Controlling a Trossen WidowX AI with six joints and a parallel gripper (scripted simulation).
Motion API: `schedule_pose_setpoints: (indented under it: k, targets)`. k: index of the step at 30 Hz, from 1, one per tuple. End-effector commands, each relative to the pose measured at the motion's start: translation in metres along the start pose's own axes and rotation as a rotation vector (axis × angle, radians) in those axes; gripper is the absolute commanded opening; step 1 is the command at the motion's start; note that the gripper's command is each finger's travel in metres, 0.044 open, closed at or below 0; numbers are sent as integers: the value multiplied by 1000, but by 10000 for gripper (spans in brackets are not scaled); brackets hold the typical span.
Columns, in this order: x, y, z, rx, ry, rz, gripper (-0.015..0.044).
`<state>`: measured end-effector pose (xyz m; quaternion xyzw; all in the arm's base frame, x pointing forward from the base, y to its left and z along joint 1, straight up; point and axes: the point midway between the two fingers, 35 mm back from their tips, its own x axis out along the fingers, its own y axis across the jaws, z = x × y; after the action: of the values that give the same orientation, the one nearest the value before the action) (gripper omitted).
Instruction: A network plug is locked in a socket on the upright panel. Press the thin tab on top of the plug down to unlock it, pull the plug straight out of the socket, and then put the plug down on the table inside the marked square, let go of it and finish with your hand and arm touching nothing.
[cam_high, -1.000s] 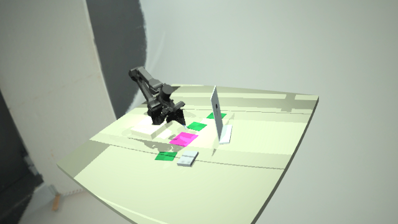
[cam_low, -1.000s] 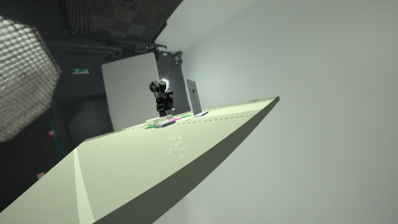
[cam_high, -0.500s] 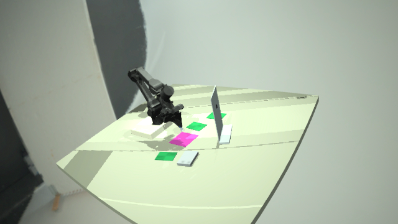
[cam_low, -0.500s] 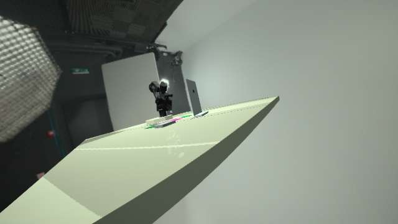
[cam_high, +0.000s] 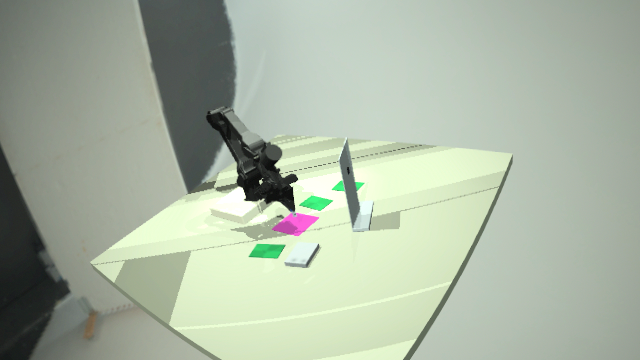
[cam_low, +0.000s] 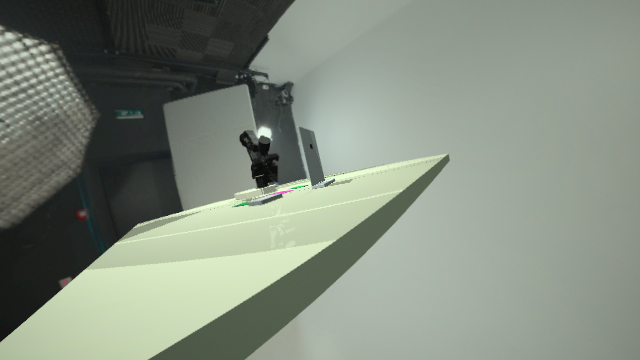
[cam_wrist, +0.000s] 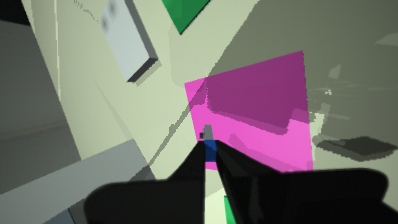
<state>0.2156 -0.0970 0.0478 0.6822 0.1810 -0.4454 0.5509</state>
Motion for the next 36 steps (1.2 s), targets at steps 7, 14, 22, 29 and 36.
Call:
schedule_pose_setpoints:
  k: [7,14,22,29,36]
  targets:
    - [13,-11,1,5,-5,-6,0]
    - [20,-19,1,5,-5,-6,0]
    - [23,-22,1,5,-5,-7,0]
    - [26,-23,0,5,-5,-7,0]
    - [25,-22,-1,0,0,-4,0]
